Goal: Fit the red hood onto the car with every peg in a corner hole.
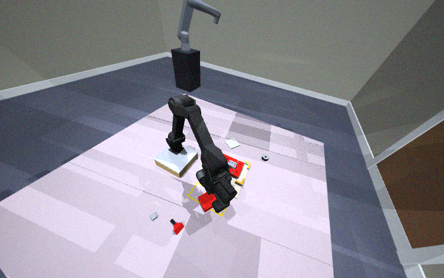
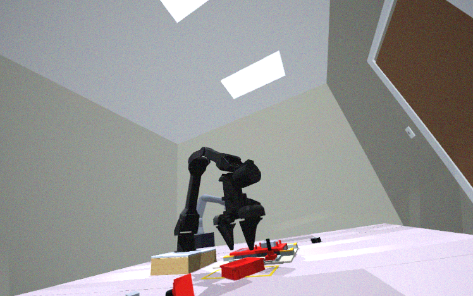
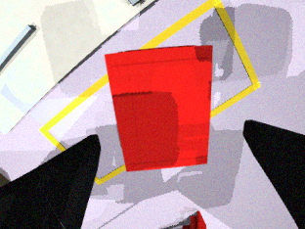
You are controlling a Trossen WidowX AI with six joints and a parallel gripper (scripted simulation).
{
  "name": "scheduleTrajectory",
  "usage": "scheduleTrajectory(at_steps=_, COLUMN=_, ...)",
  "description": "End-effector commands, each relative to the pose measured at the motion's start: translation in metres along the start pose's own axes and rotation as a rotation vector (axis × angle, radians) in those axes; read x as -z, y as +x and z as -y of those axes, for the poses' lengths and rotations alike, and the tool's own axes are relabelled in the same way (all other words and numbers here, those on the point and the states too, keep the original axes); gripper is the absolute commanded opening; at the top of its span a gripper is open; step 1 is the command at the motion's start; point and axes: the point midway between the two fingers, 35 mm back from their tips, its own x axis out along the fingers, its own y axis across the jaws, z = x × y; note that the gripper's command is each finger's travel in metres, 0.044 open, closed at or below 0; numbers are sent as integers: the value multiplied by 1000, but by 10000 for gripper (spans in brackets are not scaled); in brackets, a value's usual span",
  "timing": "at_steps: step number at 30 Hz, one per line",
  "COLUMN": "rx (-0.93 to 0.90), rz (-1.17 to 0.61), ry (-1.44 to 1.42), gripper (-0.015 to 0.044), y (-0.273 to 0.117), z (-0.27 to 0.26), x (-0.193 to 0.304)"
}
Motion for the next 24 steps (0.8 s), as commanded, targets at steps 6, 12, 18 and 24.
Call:
scheduleTrajectory(at_steps=6, rx=-3, rz=-4, ry=-3, gripper=440, y=7, z=-2, x=0)
scheduleTrajectory(at_steps=12, rx=-3, rz=-4, ry=-3, gripper=440, y=12, z=-2, x=0)
scheduleTrajectory(at_steps=18, rx=-3, rz=-4, ry=-3, gripper=440, y=16, z=-2, x=0)
scheduleTrajectory(at_steps=24, rx=-3, rz=-4, ry=-3, gripper=440, y=20, z=-3, x=0)
